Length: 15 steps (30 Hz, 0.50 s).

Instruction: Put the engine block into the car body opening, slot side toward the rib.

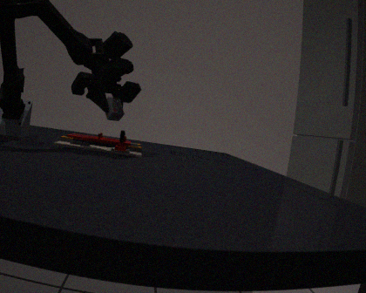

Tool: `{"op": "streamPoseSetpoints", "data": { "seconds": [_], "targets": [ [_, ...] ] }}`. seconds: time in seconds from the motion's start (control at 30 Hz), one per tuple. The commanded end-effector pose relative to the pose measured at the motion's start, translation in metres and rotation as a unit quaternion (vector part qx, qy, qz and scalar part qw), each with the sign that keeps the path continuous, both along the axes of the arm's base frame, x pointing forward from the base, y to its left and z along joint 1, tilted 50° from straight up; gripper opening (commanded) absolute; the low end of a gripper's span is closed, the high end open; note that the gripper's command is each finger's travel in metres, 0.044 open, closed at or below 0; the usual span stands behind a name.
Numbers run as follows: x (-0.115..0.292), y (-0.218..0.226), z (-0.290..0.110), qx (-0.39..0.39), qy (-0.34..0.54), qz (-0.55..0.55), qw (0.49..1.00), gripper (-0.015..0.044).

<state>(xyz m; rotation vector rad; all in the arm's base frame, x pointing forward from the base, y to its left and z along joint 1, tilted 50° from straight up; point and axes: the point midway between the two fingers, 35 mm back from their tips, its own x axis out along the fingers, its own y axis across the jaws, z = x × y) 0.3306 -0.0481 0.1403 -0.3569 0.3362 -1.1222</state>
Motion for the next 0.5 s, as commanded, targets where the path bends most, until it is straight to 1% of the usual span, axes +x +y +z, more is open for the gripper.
{"op": "streamPoseSetpoints", "data": {
  "seconds": [0.0,0.47],
  "targets": [
    [-0.002,-0.005,-0.006,-0.004,0.005,0.0,1.0,0.0],
    [-0.002,-0.019,-0.018,-0.004,0.005,0.0,1.0,0.0]
  ]
}}
